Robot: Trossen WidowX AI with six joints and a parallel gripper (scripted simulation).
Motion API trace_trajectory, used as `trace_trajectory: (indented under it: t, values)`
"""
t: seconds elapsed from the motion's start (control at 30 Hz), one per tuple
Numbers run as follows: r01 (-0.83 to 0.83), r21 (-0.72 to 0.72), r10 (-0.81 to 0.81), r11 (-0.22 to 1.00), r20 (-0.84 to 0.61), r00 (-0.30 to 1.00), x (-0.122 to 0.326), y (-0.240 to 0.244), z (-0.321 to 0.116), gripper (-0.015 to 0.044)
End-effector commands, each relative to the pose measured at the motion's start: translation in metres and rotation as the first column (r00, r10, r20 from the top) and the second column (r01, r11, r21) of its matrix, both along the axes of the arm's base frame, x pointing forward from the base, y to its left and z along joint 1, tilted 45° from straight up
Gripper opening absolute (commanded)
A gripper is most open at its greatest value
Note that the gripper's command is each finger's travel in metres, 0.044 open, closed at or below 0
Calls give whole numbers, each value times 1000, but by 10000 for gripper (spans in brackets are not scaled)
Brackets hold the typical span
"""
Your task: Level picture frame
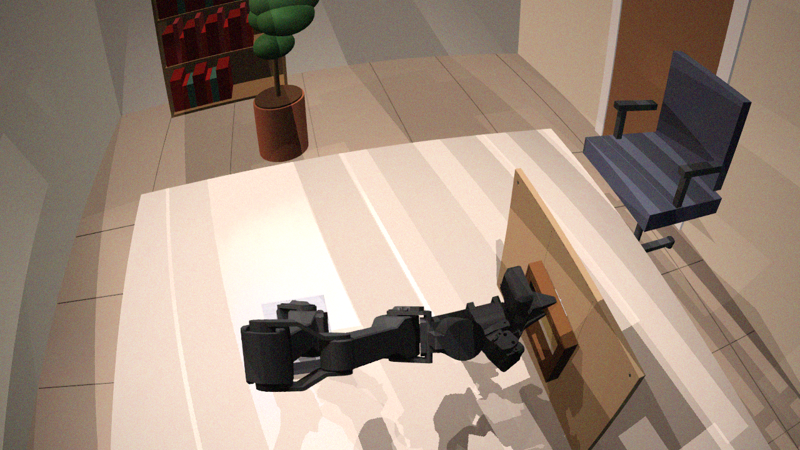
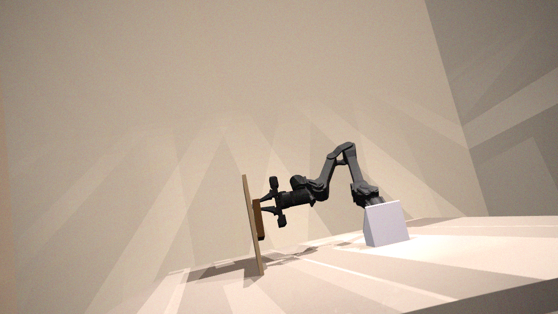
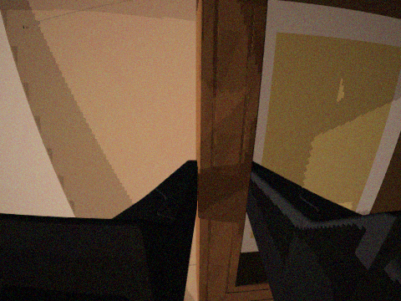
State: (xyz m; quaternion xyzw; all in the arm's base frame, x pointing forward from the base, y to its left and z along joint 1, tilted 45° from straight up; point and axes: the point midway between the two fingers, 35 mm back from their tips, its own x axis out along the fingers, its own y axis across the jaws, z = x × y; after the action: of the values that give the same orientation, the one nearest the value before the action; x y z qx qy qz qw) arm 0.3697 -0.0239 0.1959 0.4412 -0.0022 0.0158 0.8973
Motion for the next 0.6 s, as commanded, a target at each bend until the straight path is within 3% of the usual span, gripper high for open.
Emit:
trace_trajectory:
  t: [0.0,0.17,0.57]
  values:
    - [5,-4,-5,1000,0,1000,0,-1,0,56]
    - [5,-4,-5,1000,0,1000,0,-1,0,0]
    - [5,-4,-5,1000,0,1000,0,0,1,0]
